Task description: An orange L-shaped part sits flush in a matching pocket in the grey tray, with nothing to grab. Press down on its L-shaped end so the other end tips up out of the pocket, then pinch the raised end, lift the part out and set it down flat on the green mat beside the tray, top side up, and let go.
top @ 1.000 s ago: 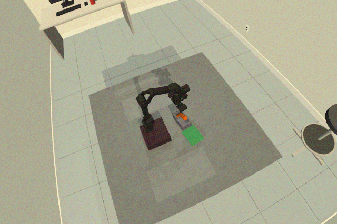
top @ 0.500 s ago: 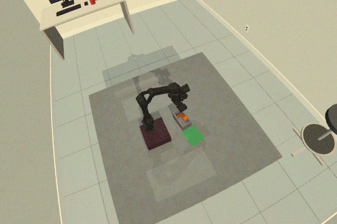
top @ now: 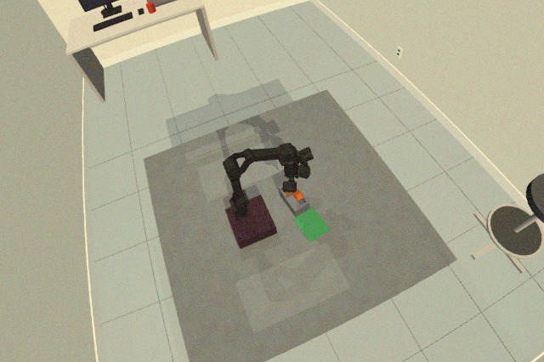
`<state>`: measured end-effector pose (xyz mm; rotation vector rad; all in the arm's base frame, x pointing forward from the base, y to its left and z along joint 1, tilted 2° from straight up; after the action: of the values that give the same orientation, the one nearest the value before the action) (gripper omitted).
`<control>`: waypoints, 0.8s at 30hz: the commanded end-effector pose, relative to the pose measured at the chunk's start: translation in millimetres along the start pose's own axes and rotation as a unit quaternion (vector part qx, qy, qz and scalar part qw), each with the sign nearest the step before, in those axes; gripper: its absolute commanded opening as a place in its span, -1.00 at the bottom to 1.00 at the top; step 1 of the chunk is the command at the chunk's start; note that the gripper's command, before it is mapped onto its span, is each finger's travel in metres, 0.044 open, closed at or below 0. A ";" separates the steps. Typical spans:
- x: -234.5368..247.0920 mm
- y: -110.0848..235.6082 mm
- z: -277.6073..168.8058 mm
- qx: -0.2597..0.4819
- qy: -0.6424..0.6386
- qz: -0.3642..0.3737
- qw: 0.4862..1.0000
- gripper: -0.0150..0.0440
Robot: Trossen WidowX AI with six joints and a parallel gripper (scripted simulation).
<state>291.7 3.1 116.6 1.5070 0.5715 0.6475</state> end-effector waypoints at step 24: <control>-23.9 -32.0 37.6 0.002 -0.426 -0.006 0.905 0.46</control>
<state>302.9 -39.2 86.9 1.6092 -0.0942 -0.0588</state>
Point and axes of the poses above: the point midway between the two fingers, 35 mm back from their tips, its own y axis back along the fingers, its own x axis across the jaws, z = x × y, the point moved 1 cm from there along y, back along the fingers, and after that the axes turned 14 degrees about -y, right-handed, at the moved point
